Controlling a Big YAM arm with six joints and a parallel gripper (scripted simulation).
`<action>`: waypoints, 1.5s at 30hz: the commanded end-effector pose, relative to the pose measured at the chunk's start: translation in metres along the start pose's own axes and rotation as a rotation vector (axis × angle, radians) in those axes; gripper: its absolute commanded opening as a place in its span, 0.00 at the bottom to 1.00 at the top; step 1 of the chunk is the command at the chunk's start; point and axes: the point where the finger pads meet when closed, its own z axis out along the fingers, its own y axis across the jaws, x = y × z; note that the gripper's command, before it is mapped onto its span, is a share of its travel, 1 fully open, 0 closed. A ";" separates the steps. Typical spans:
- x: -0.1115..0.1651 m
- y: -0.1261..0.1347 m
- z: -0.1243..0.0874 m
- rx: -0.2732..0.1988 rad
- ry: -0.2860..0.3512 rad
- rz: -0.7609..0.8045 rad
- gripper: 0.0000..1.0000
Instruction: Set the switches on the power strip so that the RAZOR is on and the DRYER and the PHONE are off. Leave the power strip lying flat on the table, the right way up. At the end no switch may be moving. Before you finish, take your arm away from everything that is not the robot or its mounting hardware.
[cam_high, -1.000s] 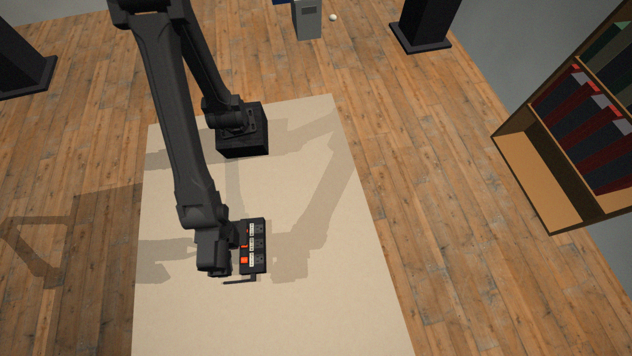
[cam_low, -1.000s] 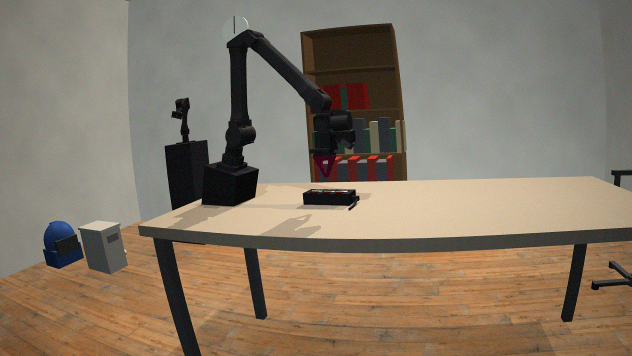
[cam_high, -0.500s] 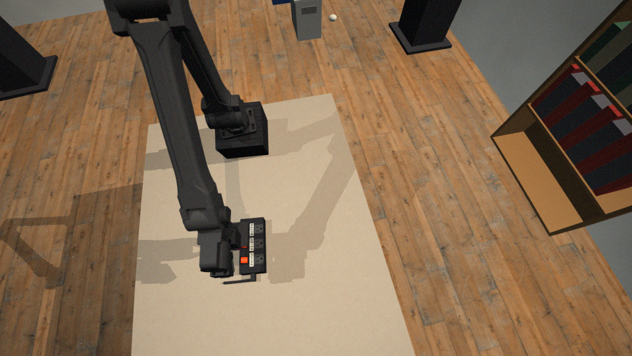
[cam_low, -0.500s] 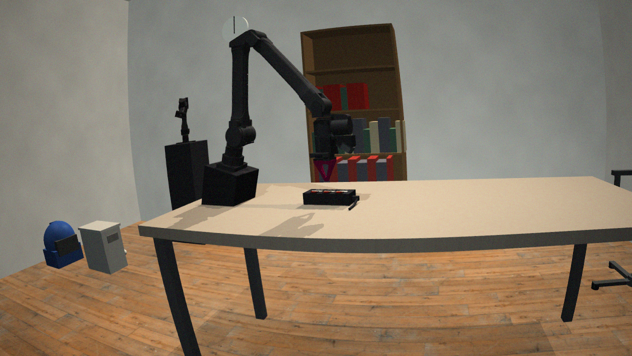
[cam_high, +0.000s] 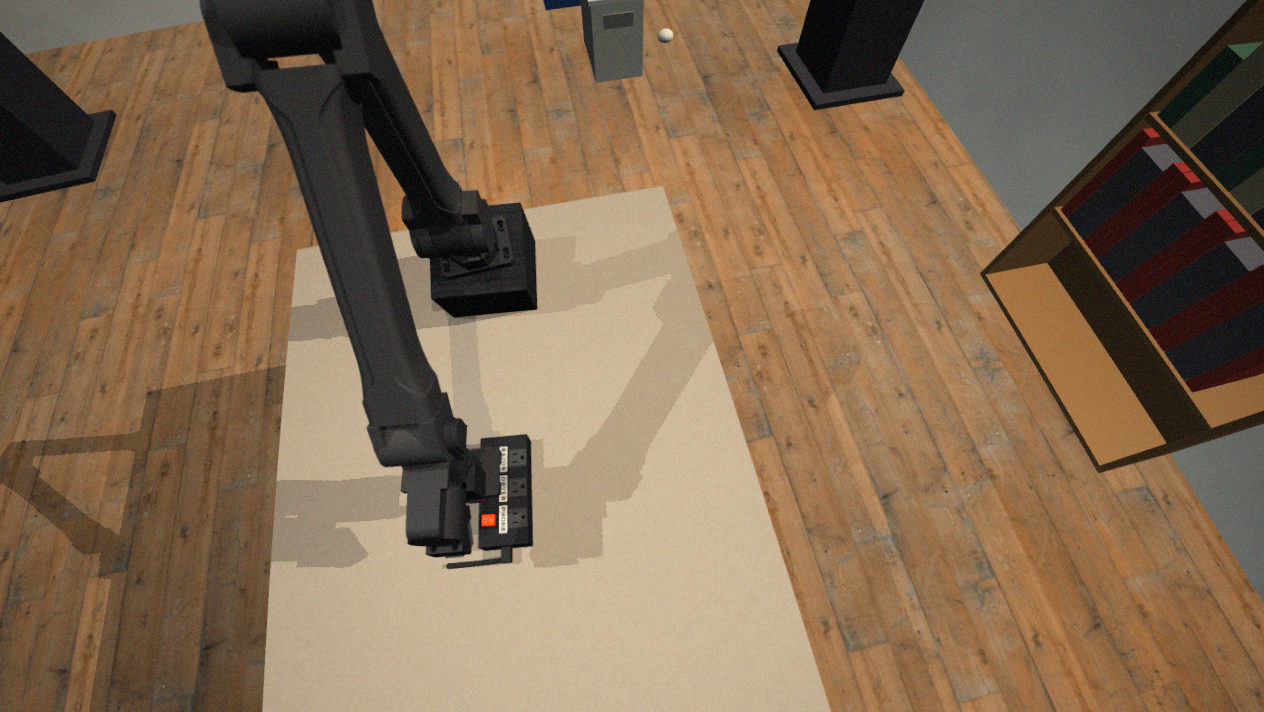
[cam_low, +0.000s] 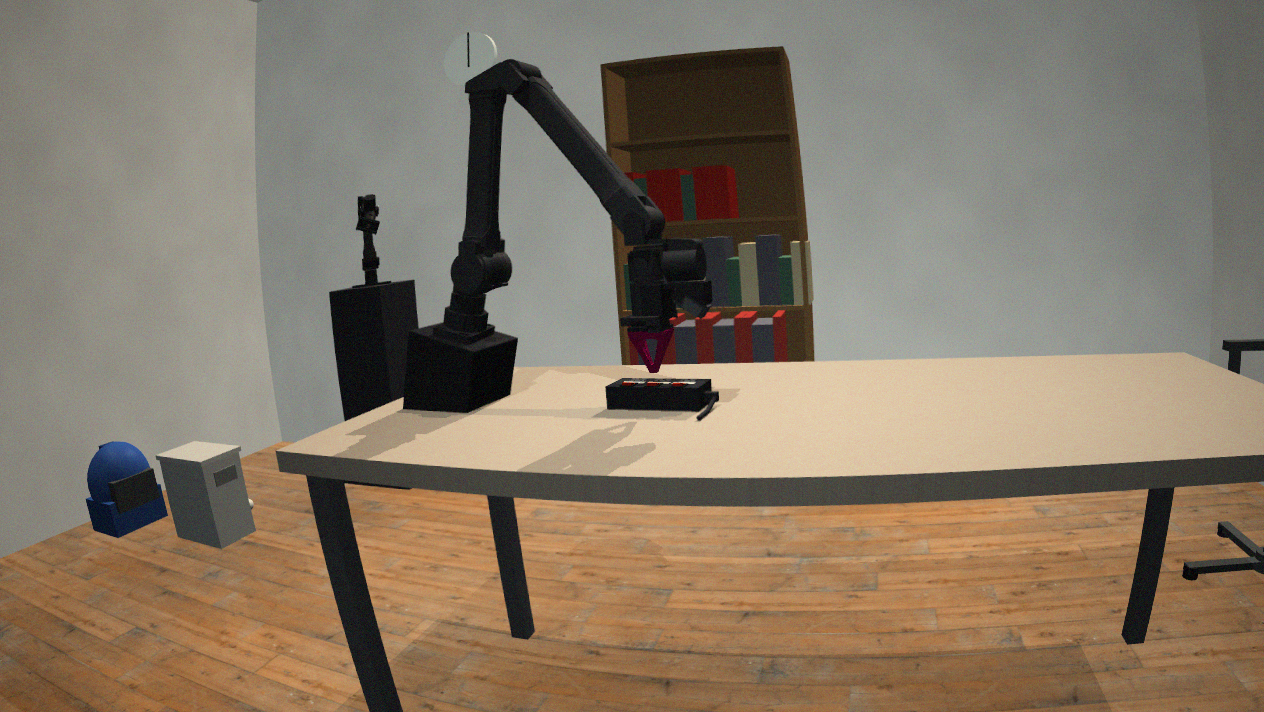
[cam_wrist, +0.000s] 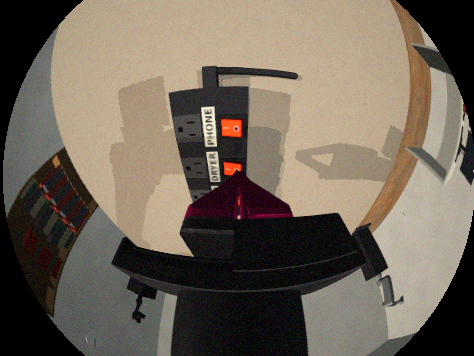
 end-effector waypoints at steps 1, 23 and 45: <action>0.001 0.003 0.007 0.002 0.000 -0.001 0.00; 0.002 0.003 0.012 0.002 0.000 -0.001 0.00; 0.002 0.003 0.012 0.002 0.000 -0.001 0.00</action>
